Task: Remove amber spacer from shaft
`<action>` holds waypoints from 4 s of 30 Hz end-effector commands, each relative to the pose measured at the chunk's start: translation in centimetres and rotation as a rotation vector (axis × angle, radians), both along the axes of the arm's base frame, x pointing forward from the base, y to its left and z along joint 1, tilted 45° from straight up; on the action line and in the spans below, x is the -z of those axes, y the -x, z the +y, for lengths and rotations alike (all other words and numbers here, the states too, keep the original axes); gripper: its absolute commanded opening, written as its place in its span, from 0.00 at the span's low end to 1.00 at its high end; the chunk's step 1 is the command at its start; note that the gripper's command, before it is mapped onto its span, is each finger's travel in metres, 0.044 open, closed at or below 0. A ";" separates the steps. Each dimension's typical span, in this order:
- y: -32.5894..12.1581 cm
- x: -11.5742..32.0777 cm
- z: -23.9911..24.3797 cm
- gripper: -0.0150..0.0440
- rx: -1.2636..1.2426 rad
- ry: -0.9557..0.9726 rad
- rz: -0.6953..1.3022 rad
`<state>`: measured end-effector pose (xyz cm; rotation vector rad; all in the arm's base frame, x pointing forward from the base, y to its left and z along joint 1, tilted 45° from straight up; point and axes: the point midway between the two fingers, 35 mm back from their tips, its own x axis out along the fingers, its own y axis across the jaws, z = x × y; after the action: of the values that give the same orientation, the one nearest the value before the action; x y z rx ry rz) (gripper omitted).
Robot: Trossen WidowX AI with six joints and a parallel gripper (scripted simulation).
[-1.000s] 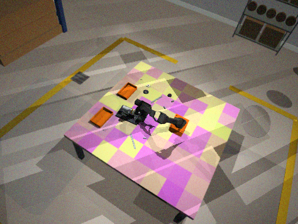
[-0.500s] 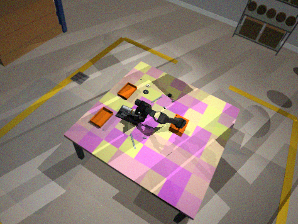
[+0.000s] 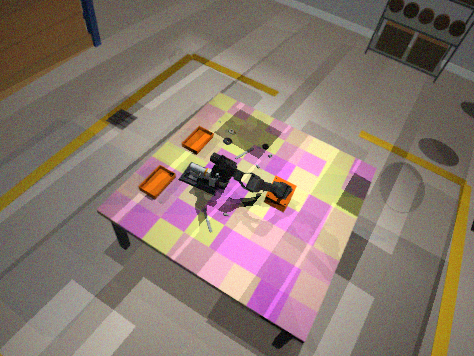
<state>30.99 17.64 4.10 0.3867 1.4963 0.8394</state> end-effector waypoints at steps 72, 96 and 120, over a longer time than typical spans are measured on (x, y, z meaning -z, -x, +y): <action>0.7 0.0 -0.2 0.25 -0.002 -0.001 0.000; 0.9 0.1 -0.2 0.25 -0.002 -0.001 0.000; 1.1 0.1 -0.3 0.25 -0.002 -0.001 0.000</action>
<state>29.94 17.35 4.00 0.3869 1.4972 0.8392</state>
